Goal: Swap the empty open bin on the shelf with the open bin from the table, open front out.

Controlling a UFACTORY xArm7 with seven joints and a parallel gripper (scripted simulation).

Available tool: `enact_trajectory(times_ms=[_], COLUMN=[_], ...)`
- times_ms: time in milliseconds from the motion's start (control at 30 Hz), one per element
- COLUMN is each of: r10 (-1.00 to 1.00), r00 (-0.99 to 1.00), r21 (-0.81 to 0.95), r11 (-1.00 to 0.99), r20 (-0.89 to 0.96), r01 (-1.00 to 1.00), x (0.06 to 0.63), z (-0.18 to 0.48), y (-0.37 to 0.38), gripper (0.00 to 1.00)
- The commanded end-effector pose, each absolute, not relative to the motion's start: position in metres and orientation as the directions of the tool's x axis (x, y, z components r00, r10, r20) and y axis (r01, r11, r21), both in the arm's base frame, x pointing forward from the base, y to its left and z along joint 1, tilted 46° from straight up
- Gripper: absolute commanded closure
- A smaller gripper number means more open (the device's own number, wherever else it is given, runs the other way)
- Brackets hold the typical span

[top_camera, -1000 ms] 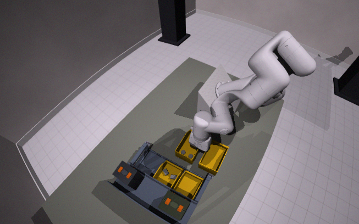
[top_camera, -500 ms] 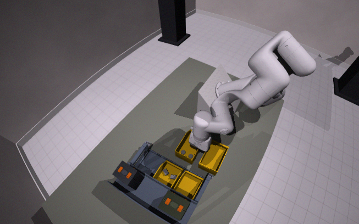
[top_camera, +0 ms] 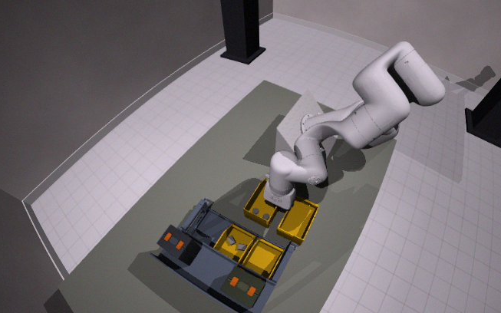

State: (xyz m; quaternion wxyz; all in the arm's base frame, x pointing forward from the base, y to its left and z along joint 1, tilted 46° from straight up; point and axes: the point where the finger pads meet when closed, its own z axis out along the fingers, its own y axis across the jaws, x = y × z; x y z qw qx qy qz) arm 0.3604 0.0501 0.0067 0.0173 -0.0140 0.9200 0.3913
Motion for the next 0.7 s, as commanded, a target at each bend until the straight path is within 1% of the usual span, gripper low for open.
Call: enact_trajectory(times_ms=[0, 667], r10=[-0.01, -0.01], r00=[-0.999, -0.999], r21=[0.719, 0.719], r11=[0.694, 0.694], r20=[-0.044, -0.044], r01=[-0.039, -0.039], x=[0.3611, 0.3608], z=[0.0124, 0.022], y=[0.0436, 0.0336], gripper=[1.0, 1.0])
